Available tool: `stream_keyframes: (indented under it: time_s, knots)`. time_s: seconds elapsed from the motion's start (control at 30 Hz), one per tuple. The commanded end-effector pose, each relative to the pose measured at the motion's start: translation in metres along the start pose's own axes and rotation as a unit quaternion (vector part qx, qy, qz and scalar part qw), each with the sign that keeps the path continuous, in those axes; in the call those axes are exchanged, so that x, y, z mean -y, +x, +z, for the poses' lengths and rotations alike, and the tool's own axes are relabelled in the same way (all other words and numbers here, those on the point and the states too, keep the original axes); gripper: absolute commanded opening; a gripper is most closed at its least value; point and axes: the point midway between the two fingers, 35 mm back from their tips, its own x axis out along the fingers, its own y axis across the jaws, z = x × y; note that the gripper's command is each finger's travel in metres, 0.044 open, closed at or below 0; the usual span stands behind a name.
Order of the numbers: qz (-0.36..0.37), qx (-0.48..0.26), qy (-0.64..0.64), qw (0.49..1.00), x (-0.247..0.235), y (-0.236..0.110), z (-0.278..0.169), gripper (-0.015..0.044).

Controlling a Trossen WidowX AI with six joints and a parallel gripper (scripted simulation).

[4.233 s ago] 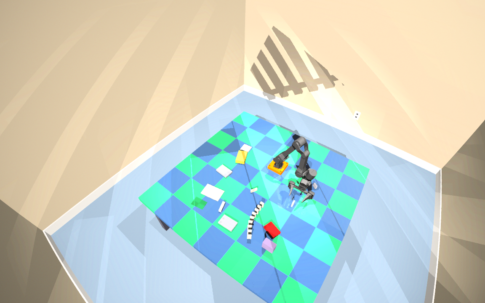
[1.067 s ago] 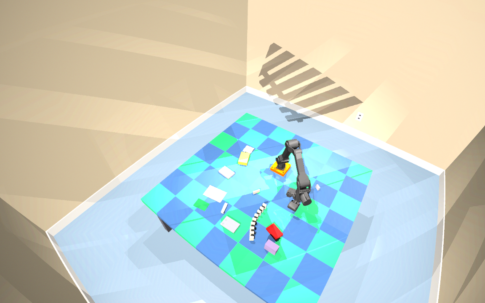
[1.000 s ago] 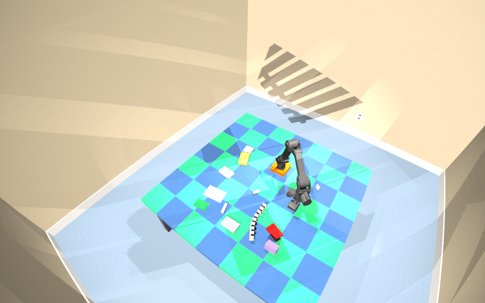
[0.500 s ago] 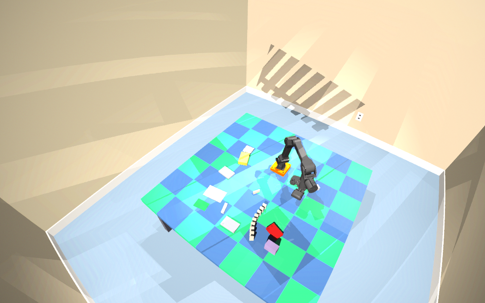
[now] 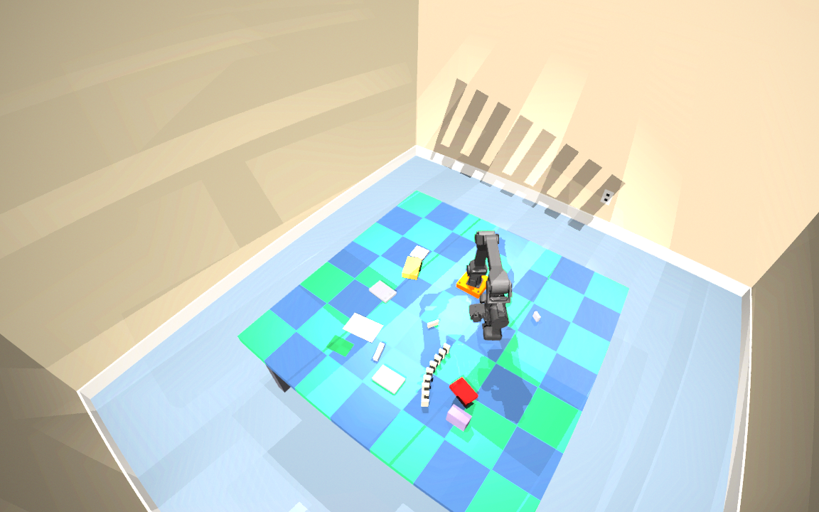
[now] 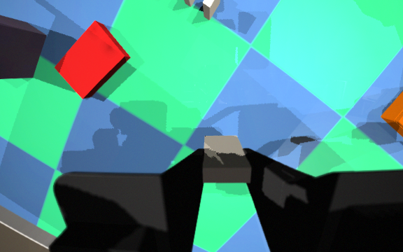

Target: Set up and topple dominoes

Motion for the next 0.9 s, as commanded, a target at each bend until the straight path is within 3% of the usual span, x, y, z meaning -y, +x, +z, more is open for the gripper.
stream_keyframes:
  time_s: [0.0,0.3,0.87]
  knots:
    - [0.0,0.003,-0.223,0.975,0.006,-0.003,0.056,0.0107]
    - [-0.003,0.004,-0.469,0.883,0.024,-0.003,0.119,0.0107]
    - [-0.003,0.004,-0.474,0.88,0.024,0.0,0.121,0.0107]
